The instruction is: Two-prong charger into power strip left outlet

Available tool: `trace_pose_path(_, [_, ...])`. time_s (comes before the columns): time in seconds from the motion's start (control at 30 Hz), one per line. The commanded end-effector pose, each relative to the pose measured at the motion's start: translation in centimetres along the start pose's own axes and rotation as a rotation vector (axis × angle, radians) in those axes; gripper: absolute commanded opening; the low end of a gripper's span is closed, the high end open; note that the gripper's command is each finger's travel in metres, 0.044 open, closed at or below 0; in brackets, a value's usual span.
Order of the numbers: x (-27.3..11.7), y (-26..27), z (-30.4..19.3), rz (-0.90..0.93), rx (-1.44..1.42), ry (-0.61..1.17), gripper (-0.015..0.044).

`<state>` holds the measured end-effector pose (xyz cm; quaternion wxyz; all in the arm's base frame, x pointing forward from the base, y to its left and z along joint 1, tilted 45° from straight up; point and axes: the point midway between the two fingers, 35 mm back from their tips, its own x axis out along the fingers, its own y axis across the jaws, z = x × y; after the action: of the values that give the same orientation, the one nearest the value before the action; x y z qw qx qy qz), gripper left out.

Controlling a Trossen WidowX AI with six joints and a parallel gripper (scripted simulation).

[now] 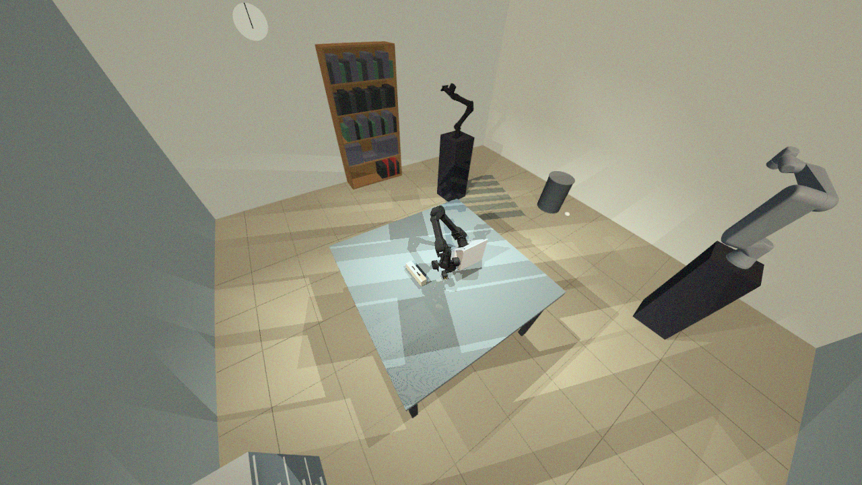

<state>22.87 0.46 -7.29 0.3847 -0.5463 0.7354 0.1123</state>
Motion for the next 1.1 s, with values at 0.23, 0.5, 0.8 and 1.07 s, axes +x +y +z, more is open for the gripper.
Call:
trace_pose_path(0.23, [0.2, 0.3, 0.1, -0.004, -0.073, 0.025, 0.0440])
trace_pose_path(0.5, [1.5, 0.3, 0.2, -0.004, -0.073, 0.025, 0.0440])
trace_pose_path(0.8, [2.5, 0.3, 0.3, -0.004, -0.074, 0.025, 0.0440])
trace_pose_path(1.07, [3.8, 0.3, 0.3, -0.005, -0.074, 0.025, 0.0440])
